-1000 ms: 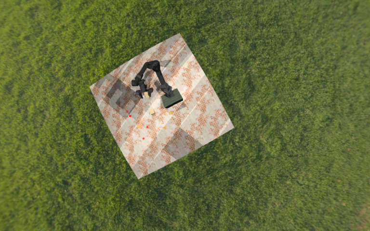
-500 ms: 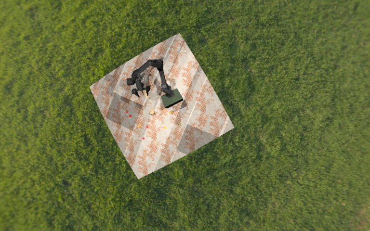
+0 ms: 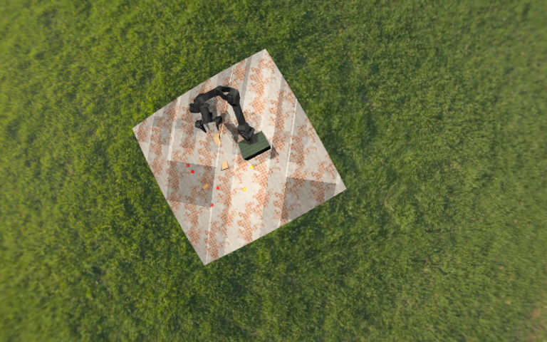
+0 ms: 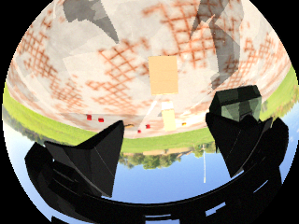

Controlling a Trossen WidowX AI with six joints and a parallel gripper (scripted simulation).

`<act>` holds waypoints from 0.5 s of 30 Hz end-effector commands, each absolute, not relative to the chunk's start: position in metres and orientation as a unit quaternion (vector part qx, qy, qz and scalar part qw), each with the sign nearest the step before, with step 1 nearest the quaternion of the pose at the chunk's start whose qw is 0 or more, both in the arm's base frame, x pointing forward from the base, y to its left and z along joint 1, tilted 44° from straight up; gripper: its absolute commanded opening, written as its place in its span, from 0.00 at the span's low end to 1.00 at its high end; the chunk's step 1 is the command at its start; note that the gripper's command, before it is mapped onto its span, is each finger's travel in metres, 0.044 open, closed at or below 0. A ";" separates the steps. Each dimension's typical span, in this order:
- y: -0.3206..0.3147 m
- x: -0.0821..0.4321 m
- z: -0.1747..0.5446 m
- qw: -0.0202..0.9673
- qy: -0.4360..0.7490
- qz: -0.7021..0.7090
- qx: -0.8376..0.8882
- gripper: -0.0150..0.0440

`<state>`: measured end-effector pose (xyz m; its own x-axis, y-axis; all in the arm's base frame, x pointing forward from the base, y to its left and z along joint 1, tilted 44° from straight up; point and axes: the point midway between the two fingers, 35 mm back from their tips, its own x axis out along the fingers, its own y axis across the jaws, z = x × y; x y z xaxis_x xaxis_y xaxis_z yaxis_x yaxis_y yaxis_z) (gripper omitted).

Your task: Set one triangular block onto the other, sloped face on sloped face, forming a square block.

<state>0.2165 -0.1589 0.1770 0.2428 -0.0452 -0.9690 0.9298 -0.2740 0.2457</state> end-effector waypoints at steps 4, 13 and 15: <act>-0.186 0.198 0.188 0.486 0.358 -0.502 0.620 1.00; -0.191 0.214 0.138 0.485 0.359 -0.502 0.620 1.00; -0.191 0.217 0.122 0.485 0.359 -0.502 0.620 1.00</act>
